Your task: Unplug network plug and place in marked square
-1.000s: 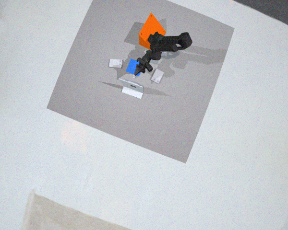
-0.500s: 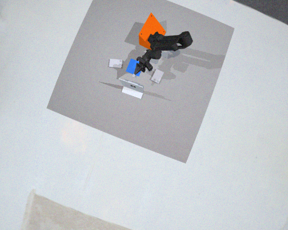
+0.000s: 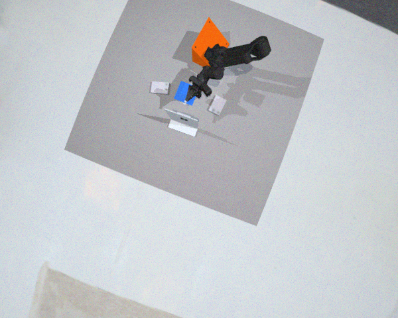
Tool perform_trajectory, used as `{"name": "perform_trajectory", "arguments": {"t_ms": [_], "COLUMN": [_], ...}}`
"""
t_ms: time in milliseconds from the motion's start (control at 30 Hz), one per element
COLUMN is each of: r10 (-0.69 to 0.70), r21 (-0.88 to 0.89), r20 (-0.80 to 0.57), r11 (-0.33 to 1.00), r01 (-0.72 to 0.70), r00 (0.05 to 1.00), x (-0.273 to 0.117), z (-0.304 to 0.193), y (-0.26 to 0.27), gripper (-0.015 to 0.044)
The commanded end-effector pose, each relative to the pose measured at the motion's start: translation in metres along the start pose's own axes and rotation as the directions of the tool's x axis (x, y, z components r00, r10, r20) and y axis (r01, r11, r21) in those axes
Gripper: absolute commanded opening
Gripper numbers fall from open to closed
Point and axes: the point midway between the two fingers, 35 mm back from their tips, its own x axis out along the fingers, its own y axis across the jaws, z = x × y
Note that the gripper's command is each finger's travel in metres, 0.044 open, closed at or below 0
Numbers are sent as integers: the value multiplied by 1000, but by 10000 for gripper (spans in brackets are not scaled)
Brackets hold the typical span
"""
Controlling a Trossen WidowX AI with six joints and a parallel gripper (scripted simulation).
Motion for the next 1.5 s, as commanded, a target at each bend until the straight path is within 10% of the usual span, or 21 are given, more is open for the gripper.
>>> {"name": "perform_trajectory", "arguments": {"t_ms": [0, 867, 1467], "r10": [-2, 3, 382], "r21": [-5, -8, -112], "r20": [8, 7, -143], "r11": [1000, 1000, 910], "r01": [2, -3, -398], "r00": [1000, 1000, 913], "x": [-2, -19, -15], "z": [2, 2, -50], "y": [-7, -37, 18], "gripper": [0, 0, 0]}}
